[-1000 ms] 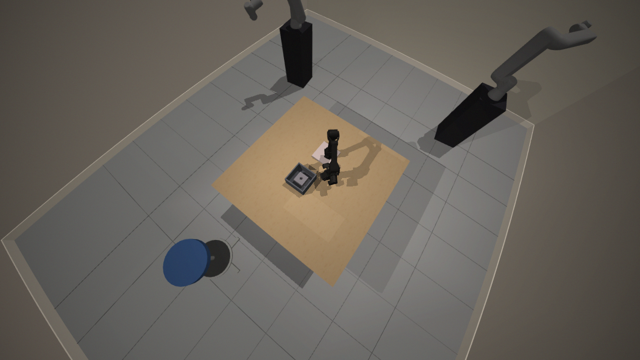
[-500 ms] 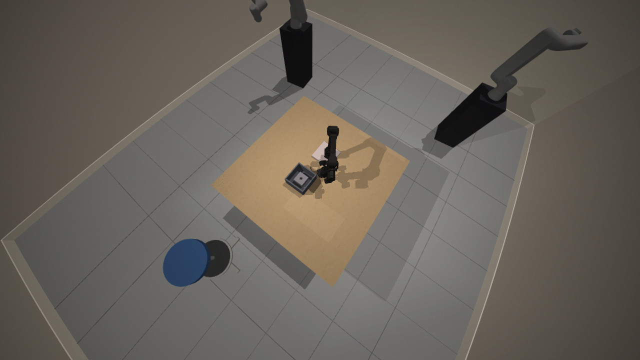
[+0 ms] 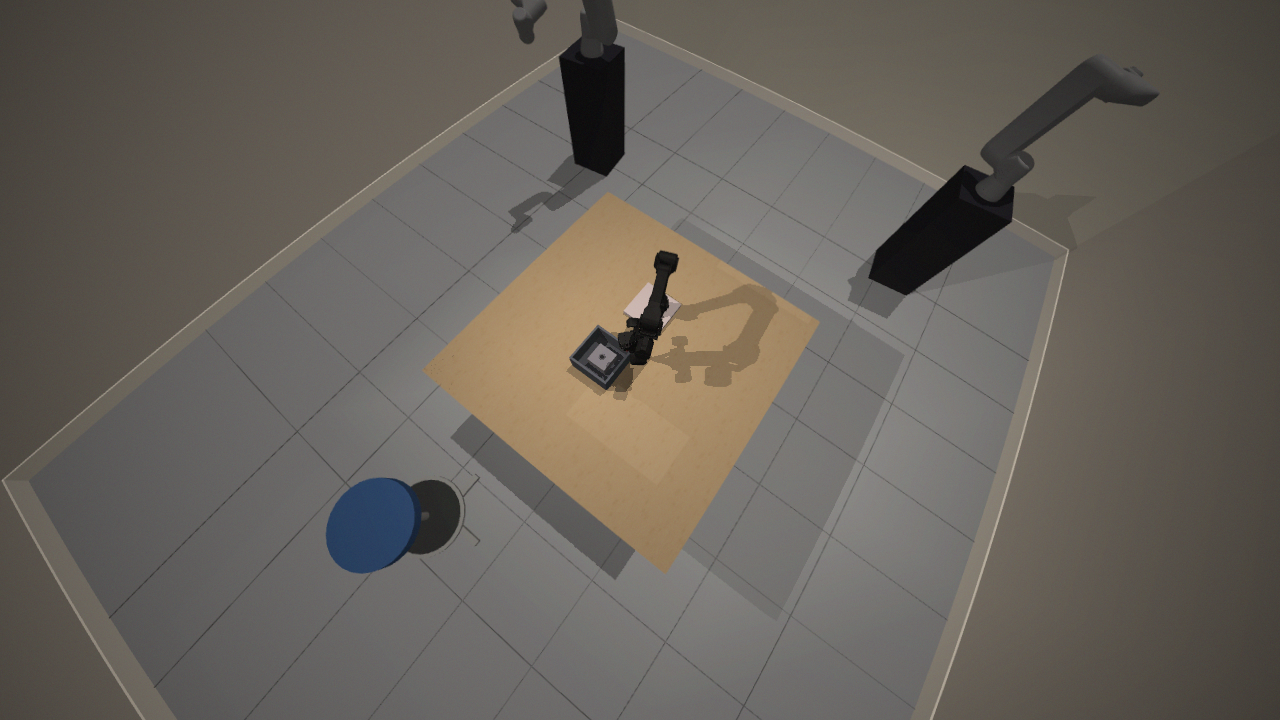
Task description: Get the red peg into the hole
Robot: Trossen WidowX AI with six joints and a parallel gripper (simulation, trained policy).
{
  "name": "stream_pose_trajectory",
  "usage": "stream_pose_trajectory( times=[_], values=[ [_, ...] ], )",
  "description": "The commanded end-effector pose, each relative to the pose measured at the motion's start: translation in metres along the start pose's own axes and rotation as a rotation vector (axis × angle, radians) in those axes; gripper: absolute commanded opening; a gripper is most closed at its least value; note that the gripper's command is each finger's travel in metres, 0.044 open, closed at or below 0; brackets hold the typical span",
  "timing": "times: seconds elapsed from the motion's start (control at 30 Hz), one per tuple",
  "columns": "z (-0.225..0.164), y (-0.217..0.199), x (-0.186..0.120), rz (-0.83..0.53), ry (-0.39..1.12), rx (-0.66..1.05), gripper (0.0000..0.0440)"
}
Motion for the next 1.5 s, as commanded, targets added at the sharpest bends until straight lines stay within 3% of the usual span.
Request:
stream_pose_trajectory(
  times=[0.0, 0.57, 0.97, 1.03, 1.23, 1.33, 1.47],
  values=[
    [0.013, 0.004, 0.006, -0.004, -0.017, 0.022, 0.0],
    [0.07, 0.02, 0.055, -0.011, -0.013, 0.023, 0.0001],
    [0.083, 0.023, 0.091, -0.005, 0.058, -0.084, 0.0002],
    [0.082, 0.023, 0.097, -0.007, 0.076, -0.105, 0.0023],
    [0.085, 0.024, 0.111, -0.013, 0.121, -0.131, 0.0157],
    [0.093, 0.029, 0.111, 0.002, 0.121, -0.148, 0.019],
    [0.101, 0.037, 0.109, 0.017, 0.132, -0.159, 0.0287]
  ],
)
Point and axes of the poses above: the point midway between the two fingers, 35 mm back from their tips, its own x axis out along the fingers, its own y axis across the jaws, z = x × y, the point moved 8 cm from there along -x, back along the fingers, and after that the axes turned 15 degrees about x, right-handed, at the moved point
